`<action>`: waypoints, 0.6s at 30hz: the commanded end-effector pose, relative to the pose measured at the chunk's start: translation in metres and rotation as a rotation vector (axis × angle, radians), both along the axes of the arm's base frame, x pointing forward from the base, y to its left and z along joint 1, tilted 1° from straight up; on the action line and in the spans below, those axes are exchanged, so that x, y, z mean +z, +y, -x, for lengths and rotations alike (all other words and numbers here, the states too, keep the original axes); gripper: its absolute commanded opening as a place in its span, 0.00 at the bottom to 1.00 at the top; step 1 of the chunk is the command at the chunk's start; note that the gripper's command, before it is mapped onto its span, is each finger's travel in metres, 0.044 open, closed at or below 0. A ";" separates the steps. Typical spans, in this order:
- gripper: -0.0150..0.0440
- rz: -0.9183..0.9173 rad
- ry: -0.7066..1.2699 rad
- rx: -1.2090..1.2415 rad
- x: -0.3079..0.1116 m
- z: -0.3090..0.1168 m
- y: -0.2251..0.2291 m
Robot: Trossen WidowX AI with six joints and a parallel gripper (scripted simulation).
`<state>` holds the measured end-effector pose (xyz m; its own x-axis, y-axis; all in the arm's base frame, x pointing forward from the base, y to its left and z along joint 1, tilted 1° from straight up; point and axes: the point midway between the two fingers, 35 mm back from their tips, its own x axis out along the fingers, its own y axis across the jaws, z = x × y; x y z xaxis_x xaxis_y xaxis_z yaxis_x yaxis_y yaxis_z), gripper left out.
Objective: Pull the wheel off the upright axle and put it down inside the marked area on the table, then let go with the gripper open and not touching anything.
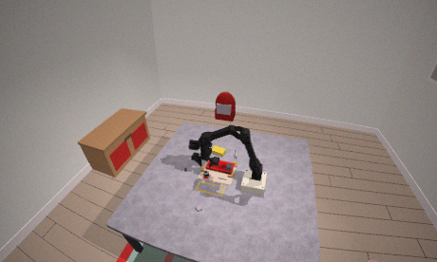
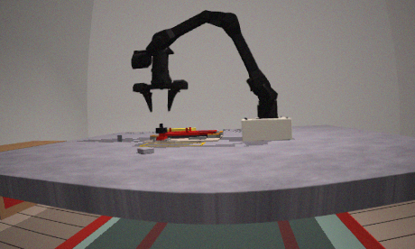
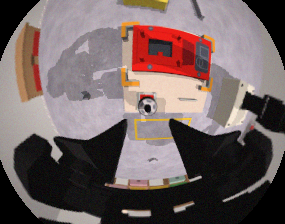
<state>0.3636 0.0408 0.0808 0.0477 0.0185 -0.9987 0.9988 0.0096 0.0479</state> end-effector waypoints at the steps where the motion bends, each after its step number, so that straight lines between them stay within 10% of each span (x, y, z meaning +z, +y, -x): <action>1: 0.76 0.005 0.015 0.005 -0.025 0.000 0.000; 18: 0.66 0.003 0.029 0.002 -0.063 0.002 0.001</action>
